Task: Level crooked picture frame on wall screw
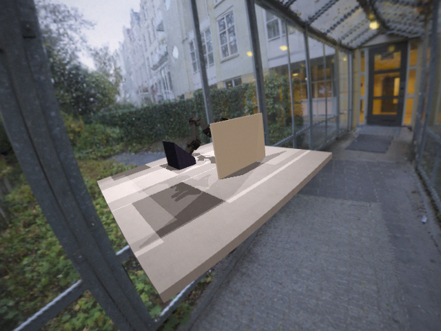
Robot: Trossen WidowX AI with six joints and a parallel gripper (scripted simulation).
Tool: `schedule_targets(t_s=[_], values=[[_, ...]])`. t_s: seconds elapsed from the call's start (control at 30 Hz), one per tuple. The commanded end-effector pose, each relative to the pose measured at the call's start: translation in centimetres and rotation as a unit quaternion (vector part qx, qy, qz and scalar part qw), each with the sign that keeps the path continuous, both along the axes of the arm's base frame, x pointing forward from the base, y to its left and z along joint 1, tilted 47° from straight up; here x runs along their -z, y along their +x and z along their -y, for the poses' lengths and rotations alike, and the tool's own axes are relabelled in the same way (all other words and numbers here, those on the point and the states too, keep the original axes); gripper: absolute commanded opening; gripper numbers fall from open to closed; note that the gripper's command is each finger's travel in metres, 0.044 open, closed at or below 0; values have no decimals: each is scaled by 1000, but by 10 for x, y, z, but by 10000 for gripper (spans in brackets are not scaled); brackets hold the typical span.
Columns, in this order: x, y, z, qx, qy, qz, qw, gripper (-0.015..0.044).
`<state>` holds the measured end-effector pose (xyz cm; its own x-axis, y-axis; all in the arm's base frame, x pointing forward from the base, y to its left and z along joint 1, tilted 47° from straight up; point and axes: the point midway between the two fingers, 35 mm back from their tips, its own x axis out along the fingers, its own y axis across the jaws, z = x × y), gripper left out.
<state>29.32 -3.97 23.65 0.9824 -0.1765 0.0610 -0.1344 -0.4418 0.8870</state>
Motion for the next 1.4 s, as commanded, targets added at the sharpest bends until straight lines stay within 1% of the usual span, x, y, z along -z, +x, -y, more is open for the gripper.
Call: schedule_targets(t_s=[0.0,0.07,0.1,0.17,0.4,0.63,1.37], values=[[11,-13,-2,4,-34,-14,999,260],[11,-13,-2,4,-34,-14,999,260],[5,-9,-1,1,-19,-6,1000,260],[0,-16,2,1,-21,-7,1000,260],[-17,-62,10,2,-29,-13,1000,260],[-16,-108,3,3,-34,-18,999,260],[-16,-110,3,3,-34,-18,999,260]])
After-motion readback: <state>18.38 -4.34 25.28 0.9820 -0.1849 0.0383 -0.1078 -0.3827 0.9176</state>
